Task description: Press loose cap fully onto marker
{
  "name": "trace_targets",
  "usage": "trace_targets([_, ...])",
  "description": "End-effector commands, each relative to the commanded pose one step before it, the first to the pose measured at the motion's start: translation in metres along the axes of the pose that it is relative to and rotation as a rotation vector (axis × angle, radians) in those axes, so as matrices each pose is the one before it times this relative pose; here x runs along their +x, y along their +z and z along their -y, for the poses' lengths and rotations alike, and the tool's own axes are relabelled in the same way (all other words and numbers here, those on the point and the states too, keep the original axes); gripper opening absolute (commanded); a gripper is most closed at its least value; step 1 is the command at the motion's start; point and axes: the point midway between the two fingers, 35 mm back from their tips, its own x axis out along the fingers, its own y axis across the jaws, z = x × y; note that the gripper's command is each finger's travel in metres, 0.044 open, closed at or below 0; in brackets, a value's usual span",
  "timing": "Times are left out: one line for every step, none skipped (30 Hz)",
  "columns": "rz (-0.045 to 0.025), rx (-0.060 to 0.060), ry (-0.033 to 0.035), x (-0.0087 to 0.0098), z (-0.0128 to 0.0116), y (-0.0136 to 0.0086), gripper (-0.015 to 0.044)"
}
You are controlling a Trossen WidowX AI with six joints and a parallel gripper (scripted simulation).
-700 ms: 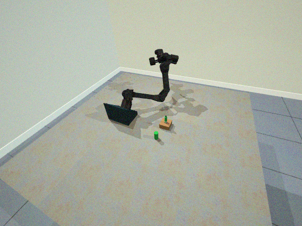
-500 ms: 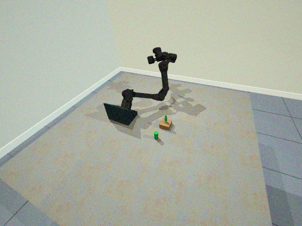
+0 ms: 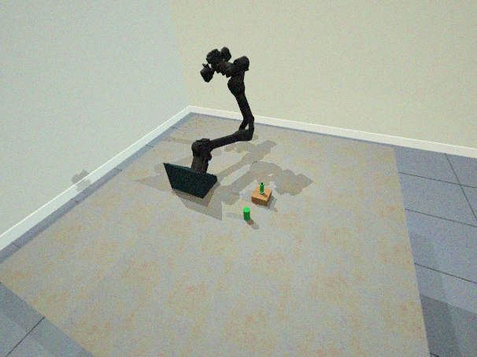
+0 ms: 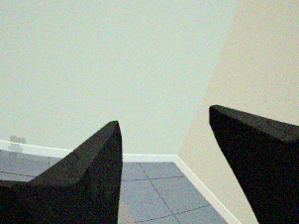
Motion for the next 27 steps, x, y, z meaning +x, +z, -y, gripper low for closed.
trace_targets([0.1749,-0.122,0.04765,0.007,-0.02489,0.05936,0.023])
trace_targets([0.05046,-0.0298,0.01254,0.00293,-0.00522,0.01644,0.023])
trace_targets([0.0509,-0.0294,0.01245,0.00296,-0.00505,0.01652,0.023])
trace_targets([0.05131,-0.0291,0.01237,0.00299,-0.00489,0.0166,0.023])
trace_targets([0.05168,-0.0287,0.01228,0.00302,-0.00472,0.01668,0.023])
trace_targets([0.05202,-0.0284,0.0122,0.00306,-0.00455,0.01674,0.023])
trace_targets([0.05233,-0.0281,0.01212,0.00311,-0.00438,0.01681,0.023])
trace_targets([0.05261,-0.0278,0.01205,0.00317,-0.00421,0.01686,0.023])
trace_targets([0.05286,-0.0275,0.01199,0.00323,-0.00405,0.01691,0.023])
trace_targets([0.0517,-0.0262,0.01124,0.00313,-0.0037,0.01644,0.023])
trace_targets([0.05184,-0.026,0.01118,0.00319,-0.00355,0.01646,0.023])
trace_targets([0.05199,-0.0258,0.01115,0.00327,-0.0034,0.01649,0.023])
trace_targets([0.05211,-0.0256,0.01113,0.00334,-0.00325,0.01652,0.023])
trace_targets([0.05221,-0.0255,0.01113,0.00342,-0.00311,0.01654,0.023])
trace_targets([0.05228,-0.0253,0.01115,0.00351,-0.00297,0.01655,0.023])
trace_targets([0.05232,-0.0252,0.0112,0.00361,-0.00284,0.01656,0.023])
trace_targets([0.05235,-0.0251,0.01126,0.0037,-0.00271,0.01656,0.023])
trace_targets([0.05235,-0.025,0.01135,0.00381,-0.00258,0.01655,0.023])
trace_targets([0.05232,-0.0249,0.01146,0.00391,-0.00247,0.01653,0.023])
trace_targets([0.05223,-0.0244,0.01014,0.00378,-0.00181,0.01668,0.023])
trace_targets([0.05289,-0.0247,0.01039,0.00394,-0.00172,0.01691,0.023])
trace_targets([0.05277,-0.0248,0.01052,0.00405,-0.0016,0.0169,0.023])
trace_targets([0.05262,-0.0248,0.01068,0.00417,-0.0015,0.01687,0.023])
trace_targets([0.05246,-0.0248,0.01088,0.00429,-0.00139,0.01684,0.023])
trace_targets([0.05228,-0.0248,0.0111,0.00442,-0.0013,0.0168,0.023])
trace_targets([0.05207,-0.0249,0.01136,0.00455,-0.00121,0.01676,0.023])
trace_targets([0.05185,-0.0249,0.01166,0.00469,-0.00113,0.0167,0.023])
